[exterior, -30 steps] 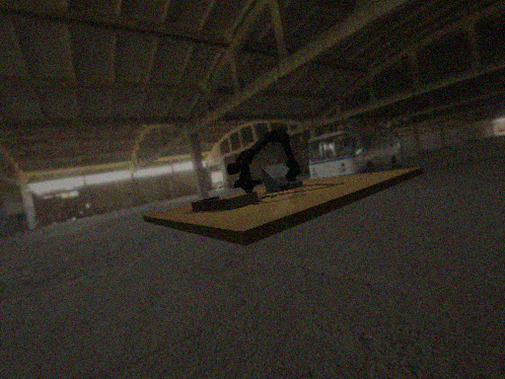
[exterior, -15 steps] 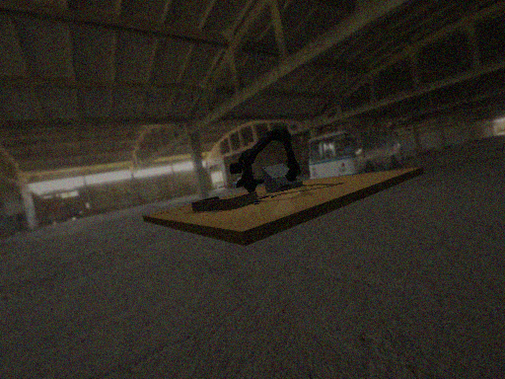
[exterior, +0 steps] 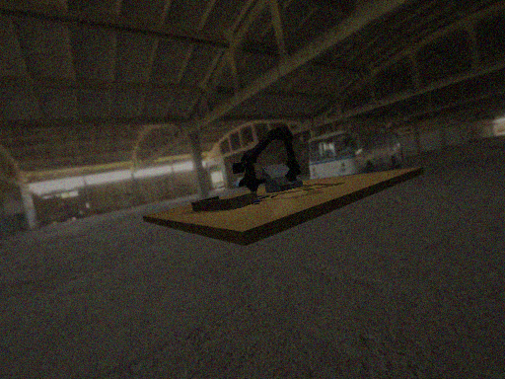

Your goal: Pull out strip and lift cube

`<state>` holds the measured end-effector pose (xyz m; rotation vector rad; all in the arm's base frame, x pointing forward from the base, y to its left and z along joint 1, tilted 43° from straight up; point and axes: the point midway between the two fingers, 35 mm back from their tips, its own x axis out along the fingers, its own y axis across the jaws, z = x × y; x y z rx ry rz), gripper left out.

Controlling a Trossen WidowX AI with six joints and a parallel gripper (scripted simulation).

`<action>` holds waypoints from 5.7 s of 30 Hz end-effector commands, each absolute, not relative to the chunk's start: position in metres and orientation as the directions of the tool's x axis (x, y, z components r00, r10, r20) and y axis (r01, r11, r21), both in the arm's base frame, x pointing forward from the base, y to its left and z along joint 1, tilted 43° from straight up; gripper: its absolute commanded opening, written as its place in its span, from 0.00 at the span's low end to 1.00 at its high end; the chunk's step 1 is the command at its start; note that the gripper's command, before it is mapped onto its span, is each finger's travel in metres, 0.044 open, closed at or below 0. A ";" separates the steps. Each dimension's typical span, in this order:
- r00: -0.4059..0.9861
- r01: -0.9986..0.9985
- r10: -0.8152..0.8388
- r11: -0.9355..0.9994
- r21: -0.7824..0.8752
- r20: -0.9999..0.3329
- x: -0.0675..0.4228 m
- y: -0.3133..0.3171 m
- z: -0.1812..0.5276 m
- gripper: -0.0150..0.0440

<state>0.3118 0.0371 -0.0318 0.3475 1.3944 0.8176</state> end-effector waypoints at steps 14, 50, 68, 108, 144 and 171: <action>-0.057 -0.296 0.681 0.687 0.664 -0.730 0.281 0.033 -0.040 0.25; -0.059 -0.295 0.680 0.688 0.664 -0.731 0.230 0.020 -0.049 0.25; -0.060 -0.294 0.679 0.688 0.663 -0.731 0.204 0.013 -0.053 0.25; -0.058 -0.369 0.679 0.667 0.648 -0.732 0.277 -0.005 -0.007 1.00; -0.053 -0.373 0.680 0.666 0.646 -0.731 0.387 0.013 0.020 1.00; -0.052 -0.374 0.681 0.665 0.646 -0.731 0.420 0.037 0.015 0.68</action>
